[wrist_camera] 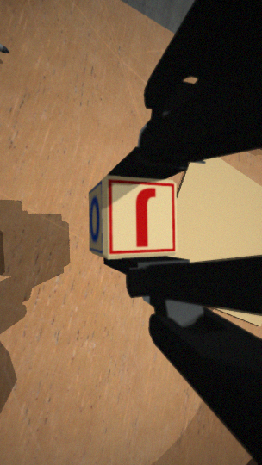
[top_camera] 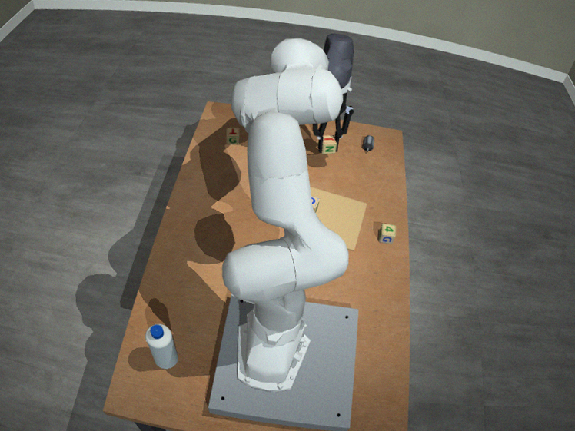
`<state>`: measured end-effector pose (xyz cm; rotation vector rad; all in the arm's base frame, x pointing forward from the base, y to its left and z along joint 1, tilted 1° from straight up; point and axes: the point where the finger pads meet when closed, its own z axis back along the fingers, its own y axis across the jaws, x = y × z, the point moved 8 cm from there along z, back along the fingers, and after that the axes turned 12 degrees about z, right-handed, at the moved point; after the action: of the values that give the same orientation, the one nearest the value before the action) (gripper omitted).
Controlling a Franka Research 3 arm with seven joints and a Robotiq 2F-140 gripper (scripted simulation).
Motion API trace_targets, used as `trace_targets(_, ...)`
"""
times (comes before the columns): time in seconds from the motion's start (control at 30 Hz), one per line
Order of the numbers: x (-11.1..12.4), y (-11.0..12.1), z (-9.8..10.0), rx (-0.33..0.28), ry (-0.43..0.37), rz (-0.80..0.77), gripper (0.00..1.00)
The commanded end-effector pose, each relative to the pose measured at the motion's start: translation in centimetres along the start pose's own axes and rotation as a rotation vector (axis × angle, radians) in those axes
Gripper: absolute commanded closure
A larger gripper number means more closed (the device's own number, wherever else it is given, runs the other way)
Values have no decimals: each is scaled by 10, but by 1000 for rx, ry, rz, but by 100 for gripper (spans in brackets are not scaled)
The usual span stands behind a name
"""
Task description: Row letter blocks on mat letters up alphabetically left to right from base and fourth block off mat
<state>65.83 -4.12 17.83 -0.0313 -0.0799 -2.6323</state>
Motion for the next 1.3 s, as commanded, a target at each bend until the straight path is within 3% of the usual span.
trace_targets(0.0,0,-1,2,9,8,-111,67)
trace_targets(1.27,52,-7,11,31,13,-667,67)
